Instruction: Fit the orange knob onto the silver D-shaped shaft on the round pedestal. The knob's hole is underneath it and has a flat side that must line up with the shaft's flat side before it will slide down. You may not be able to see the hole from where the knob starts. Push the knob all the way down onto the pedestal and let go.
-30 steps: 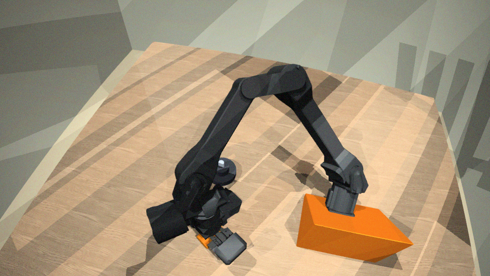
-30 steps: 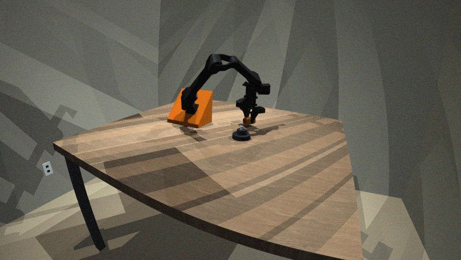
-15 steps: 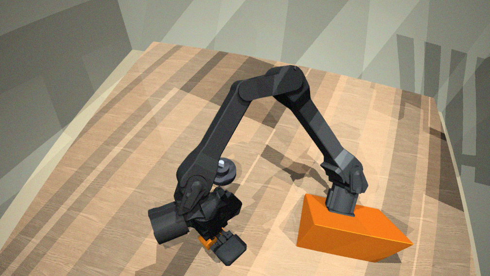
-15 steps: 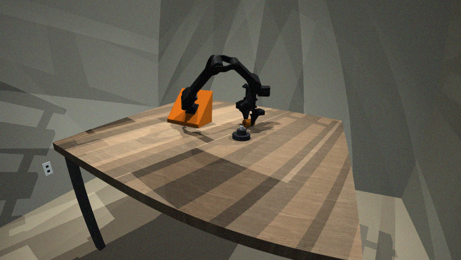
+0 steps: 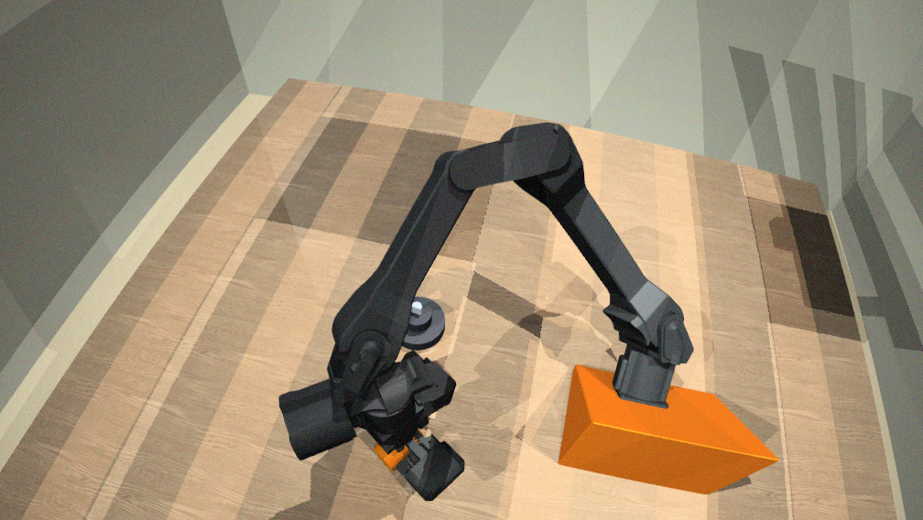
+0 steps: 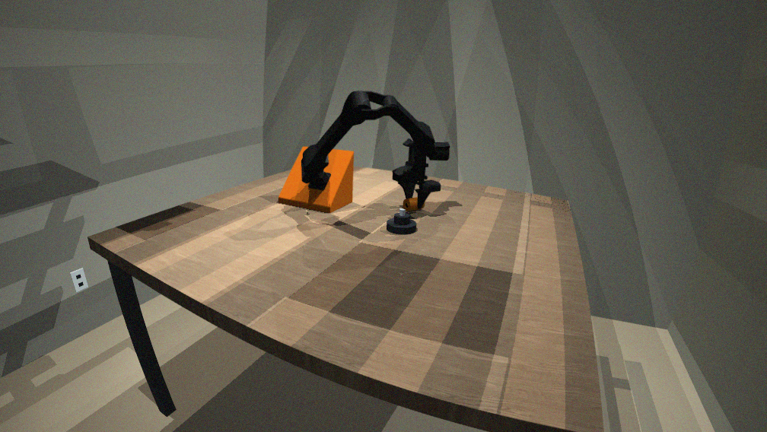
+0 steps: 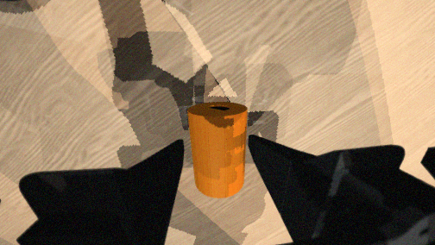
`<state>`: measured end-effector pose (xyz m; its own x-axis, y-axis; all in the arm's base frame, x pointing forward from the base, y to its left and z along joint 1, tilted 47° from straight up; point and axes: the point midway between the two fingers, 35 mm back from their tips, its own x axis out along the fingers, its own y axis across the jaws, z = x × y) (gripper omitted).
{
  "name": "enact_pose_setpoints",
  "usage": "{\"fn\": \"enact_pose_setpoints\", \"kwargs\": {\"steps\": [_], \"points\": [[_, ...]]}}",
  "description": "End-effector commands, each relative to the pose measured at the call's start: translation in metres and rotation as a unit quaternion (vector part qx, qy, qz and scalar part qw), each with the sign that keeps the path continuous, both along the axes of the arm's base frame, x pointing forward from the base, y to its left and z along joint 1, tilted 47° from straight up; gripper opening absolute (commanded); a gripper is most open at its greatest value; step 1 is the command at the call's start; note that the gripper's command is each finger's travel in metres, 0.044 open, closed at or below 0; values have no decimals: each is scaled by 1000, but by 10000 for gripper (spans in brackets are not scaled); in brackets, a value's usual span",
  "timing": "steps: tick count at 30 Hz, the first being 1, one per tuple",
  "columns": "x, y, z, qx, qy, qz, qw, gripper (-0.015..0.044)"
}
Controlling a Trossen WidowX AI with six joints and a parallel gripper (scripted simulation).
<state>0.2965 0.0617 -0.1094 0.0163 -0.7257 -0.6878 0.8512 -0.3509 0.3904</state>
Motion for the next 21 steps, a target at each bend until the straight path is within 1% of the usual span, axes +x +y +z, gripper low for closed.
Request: {"fn": "enact_pose_setpoints", "kwargs": {"steps": [1,8,15,21], "points": [[0,0,0,0,0,0,1000,260],[0,0,0,0,0,0,1000,440],[0,1,1,0,1,0,1000,440],[-1,43,40,1,1,0,1000,440]]}}
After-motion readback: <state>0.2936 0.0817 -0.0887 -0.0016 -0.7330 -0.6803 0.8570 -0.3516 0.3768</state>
